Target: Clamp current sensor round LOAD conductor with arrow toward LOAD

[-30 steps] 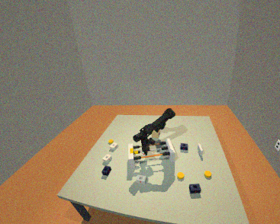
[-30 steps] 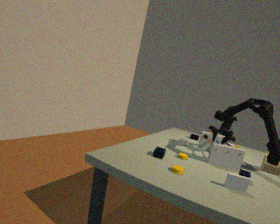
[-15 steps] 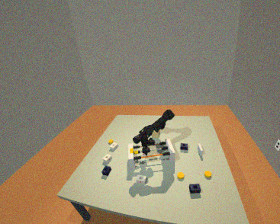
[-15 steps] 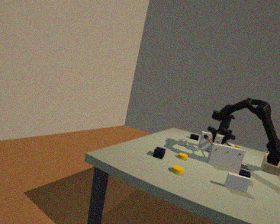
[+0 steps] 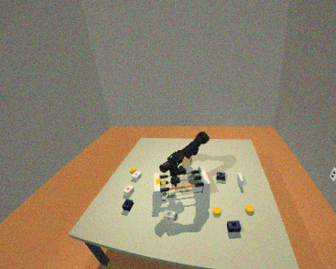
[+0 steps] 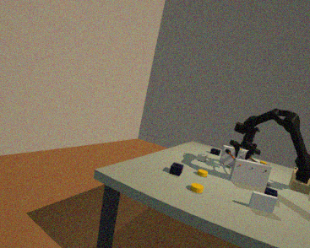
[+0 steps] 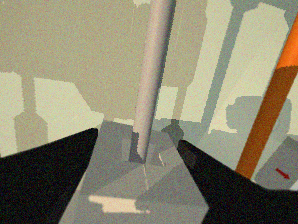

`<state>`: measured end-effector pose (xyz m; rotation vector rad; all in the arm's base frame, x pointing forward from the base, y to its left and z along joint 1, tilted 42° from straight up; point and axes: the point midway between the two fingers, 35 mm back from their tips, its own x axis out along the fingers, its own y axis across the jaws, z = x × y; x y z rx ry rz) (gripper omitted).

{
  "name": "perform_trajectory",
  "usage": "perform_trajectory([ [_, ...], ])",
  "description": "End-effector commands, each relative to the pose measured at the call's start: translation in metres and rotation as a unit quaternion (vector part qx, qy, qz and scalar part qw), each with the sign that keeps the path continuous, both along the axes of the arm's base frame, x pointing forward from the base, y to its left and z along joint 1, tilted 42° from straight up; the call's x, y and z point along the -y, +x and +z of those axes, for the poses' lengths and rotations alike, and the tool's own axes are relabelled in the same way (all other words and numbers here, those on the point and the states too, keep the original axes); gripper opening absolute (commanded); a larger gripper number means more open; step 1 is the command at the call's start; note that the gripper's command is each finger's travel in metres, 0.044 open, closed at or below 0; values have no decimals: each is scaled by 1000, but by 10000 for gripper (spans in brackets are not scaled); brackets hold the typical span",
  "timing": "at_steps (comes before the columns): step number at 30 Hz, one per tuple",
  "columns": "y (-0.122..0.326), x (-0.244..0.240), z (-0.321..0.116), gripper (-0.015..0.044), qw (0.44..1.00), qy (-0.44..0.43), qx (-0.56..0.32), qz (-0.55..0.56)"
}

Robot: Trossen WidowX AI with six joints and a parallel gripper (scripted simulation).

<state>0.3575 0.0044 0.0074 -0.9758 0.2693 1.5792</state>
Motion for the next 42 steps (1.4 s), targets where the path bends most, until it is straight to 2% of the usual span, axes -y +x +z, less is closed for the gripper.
perform_trajectory([
  [1, 0, 0, 0, 271, 1000, 0, 0, 0],
  [33, 0, 0, 0, 271, 1000, 0, 0, 0],
  [39, 0, 0, 0, 429, 1000, 0, 0, 0],
  [42, 0, 0, 0, 440, 1000, 0, 0, 0],
])
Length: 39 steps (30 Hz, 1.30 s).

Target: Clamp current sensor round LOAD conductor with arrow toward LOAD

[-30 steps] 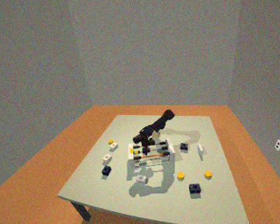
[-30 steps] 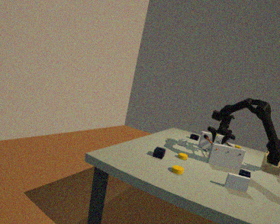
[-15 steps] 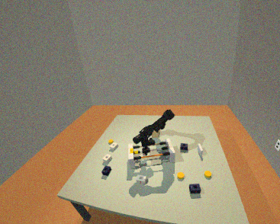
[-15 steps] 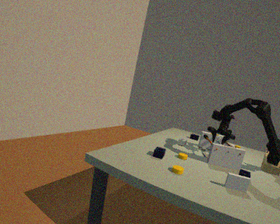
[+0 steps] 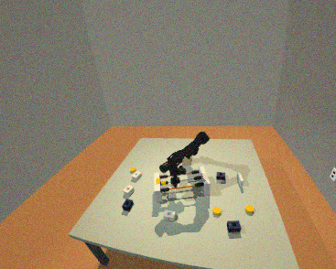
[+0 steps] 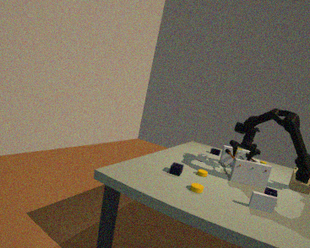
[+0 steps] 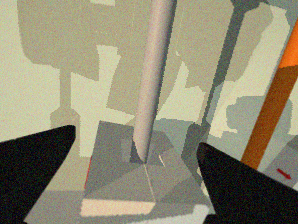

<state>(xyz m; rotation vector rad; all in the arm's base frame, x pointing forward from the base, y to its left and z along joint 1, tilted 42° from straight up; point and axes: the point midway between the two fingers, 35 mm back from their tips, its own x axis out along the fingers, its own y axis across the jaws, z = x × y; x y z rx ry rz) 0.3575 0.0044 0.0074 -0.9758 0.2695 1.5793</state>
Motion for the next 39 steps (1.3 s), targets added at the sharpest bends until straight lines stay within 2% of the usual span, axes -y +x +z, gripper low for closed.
perform_trajectory([
  [1, 0, 0, 0, 440, 1000, 0, 0, 0],
  [7, 0, 2, 2, 440, 1000, 1, 1, -1],
  [14, -18, 78, 65, 440, 998, 25, 45, -41],
  [39, -19, 80, 67, 440, 998, 26, 47, -42],
])
